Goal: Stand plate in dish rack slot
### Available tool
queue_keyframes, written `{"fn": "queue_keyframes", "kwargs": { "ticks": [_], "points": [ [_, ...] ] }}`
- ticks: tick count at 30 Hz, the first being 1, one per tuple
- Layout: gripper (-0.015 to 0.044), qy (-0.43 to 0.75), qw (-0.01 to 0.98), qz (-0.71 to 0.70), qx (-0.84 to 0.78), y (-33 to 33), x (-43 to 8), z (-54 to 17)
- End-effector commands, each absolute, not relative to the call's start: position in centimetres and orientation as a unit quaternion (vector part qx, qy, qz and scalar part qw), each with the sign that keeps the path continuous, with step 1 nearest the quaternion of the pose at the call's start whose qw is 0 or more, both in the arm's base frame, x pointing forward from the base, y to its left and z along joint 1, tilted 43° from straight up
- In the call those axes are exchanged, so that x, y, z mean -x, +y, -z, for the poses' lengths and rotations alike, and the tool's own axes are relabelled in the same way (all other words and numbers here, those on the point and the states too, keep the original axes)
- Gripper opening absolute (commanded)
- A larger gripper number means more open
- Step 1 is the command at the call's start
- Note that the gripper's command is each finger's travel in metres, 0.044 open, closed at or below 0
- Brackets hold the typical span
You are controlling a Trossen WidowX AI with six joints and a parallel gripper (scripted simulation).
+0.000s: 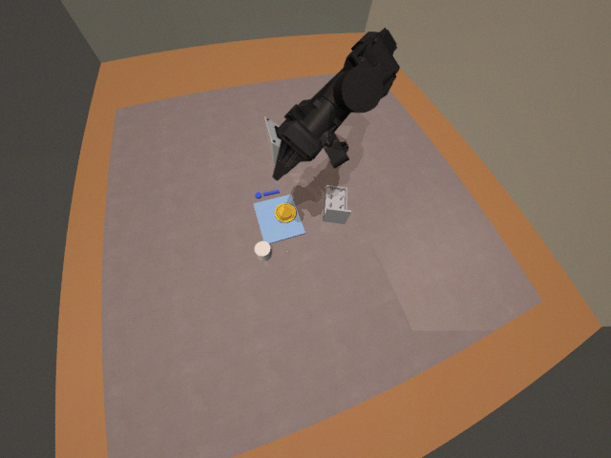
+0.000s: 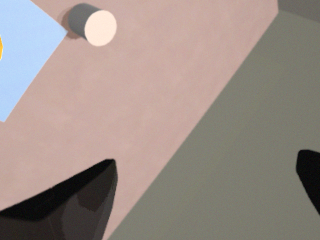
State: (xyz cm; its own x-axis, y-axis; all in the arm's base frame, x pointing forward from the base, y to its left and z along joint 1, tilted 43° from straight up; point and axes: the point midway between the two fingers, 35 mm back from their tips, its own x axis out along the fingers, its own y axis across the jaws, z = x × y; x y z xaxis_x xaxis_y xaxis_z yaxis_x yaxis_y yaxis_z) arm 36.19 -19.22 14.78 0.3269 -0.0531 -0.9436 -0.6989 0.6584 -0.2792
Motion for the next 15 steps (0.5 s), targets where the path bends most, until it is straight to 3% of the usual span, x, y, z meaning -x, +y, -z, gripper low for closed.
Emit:
{"fn": "queue_keyframes", "kwargs": {
  "ticks": [1,15],
  "points": [
    [0.0400,0.555,0.741,-0.232,0.298,-18.4,-35.8,-13.8],
    [0.0400,0.636,0.718,-0.270,0.088,-15.1,-33.1,-10.4]
  ]
}}
